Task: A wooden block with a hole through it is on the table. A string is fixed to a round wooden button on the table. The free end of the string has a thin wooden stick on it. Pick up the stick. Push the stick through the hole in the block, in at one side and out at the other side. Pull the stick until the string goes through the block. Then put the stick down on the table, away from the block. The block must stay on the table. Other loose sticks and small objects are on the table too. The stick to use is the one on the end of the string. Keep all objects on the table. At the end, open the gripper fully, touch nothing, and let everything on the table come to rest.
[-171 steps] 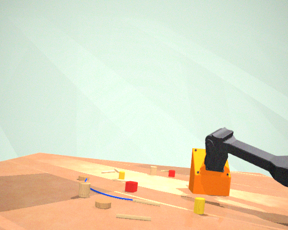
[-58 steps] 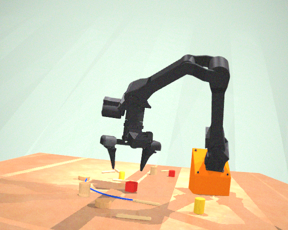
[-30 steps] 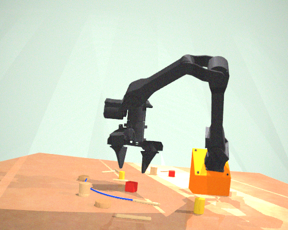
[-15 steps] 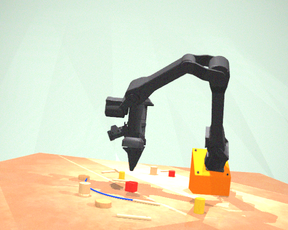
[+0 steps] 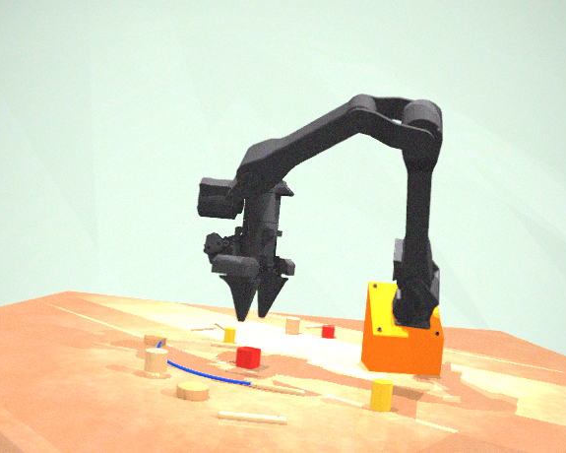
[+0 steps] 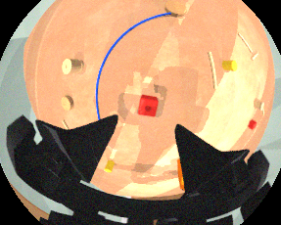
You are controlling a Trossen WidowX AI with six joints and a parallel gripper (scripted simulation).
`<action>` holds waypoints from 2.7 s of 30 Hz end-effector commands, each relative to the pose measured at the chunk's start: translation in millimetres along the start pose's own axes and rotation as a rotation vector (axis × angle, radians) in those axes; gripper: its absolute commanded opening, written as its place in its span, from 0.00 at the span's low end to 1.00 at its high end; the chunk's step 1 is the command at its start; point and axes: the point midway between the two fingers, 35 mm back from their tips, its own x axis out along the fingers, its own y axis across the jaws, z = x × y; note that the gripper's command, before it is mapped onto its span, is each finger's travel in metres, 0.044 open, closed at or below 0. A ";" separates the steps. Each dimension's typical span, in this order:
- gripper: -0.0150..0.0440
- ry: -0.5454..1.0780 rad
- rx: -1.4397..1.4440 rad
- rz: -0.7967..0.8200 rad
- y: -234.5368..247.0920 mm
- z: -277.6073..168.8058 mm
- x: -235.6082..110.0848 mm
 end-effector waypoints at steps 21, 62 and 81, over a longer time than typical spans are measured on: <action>0.65 -0.001 0.007 -0.003 -0.3 1.4 15.3; 0.35 -0.003 0.002 -0.003 -0.2 0.5 58.3; 0.25 -0.003 0.003 -0.004 -0.3 0.6 51.6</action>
